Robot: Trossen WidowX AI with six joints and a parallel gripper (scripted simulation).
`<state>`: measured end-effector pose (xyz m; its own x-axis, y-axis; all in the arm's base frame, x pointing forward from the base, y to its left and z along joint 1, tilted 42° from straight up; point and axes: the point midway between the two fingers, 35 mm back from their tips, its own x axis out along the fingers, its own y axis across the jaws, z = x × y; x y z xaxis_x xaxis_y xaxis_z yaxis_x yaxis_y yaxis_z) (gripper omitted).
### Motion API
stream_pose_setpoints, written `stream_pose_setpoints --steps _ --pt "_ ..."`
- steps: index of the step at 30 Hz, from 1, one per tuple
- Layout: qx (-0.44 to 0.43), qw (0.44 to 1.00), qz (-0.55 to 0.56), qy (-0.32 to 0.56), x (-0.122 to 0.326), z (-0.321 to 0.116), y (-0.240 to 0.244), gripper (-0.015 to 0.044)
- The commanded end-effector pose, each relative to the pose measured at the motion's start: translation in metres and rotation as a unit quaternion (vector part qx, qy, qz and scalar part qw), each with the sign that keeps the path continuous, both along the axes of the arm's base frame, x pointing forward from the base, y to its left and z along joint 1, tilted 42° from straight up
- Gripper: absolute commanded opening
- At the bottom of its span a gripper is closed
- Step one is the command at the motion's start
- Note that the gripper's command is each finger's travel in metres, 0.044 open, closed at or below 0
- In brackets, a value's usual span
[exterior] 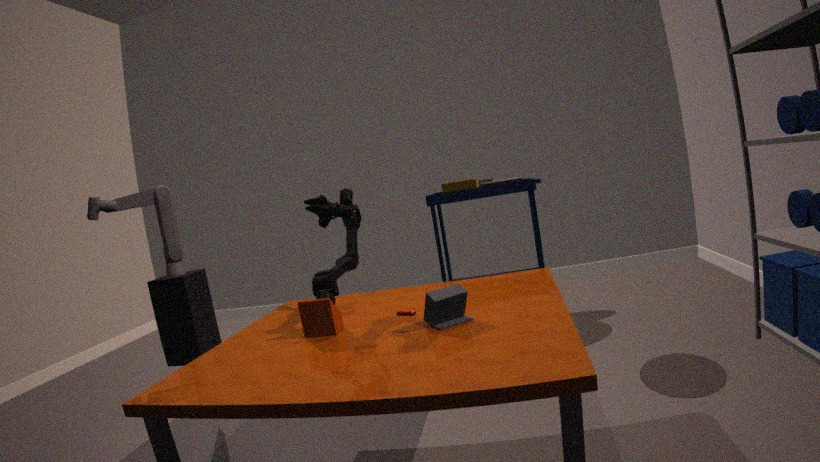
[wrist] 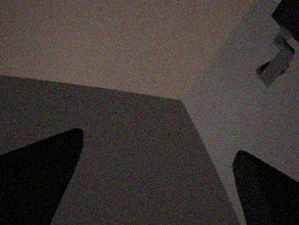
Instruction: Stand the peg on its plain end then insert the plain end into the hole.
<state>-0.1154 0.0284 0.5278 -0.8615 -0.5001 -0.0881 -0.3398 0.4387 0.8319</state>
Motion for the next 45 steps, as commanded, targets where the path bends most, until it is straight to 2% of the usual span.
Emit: stream_pose_setpoints --steps 1,6,23,34,45 --pt "0.001 1.000 0.001 0.000 0.000 0.000 -0.001 0.0426" --pt "0.030 0.999 0.034 0.005 0.000 -0.002 -0.020 0.0440" --pt "0.171 0.955 0.237 0.043 0.031 -0.025 -0.139 0.0440" --pt "0.267 0.887 0.365 0.091 0.071 -0.052 -0.198 0.0440" --pt "0.349 0.787 0.487 0.148 0.123 -0.088 -0.242 0.0440"
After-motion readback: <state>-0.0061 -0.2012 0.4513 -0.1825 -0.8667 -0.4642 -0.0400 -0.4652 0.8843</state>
